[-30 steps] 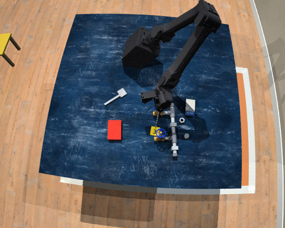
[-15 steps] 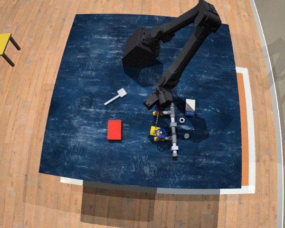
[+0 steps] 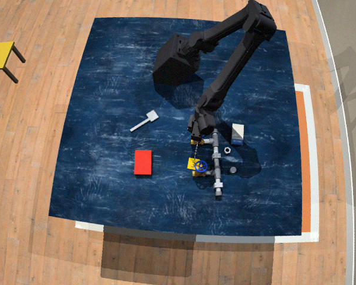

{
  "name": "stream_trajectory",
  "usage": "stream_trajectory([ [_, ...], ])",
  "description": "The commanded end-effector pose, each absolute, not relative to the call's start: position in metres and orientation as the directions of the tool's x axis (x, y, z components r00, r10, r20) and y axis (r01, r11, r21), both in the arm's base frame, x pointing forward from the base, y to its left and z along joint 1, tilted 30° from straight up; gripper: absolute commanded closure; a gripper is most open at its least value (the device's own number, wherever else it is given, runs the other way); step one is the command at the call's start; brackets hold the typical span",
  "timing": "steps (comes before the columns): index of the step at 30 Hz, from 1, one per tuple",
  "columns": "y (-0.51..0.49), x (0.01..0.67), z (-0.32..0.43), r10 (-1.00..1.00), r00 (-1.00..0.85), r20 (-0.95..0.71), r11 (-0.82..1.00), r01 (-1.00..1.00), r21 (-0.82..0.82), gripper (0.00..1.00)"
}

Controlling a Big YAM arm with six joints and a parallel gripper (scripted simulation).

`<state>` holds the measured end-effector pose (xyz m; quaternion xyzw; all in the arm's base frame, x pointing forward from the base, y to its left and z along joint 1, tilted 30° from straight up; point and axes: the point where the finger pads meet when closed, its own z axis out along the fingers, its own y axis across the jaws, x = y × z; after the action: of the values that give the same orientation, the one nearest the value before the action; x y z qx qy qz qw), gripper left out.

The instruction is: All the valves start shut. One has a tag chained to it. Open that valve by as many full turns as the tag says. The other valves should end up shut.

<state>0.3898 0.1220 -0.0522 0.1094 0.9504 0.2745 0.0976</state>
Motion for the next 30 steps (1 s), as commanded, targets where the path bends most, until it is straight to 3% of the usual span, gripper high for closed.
stream_trajectory([
  [1,0.1223,0.3935,-0.0485,-0.036,-0.949,-0.313,0.864,-0.187,0.468,1.0],
  [5,0.1223,0.3935,-0.0485,-0.111,-0.929,-0.352,0.857,-0.269,0.439,1.0],
  [15,0.1218,0.3934,-0.0489,-0.511,-0.684,-0.52,0.697,-0.684,0.214,1.0],
  [22,0.1217,0.3934,-0.049,-0.651,-0.519,-0.554,0.569,-0.816,0.097,1.0],
  [30,0.1216,0.3933,-0.0491,-0.826,-0.143,-0.545,0.253,-0.958,-0.132,1.0],
])
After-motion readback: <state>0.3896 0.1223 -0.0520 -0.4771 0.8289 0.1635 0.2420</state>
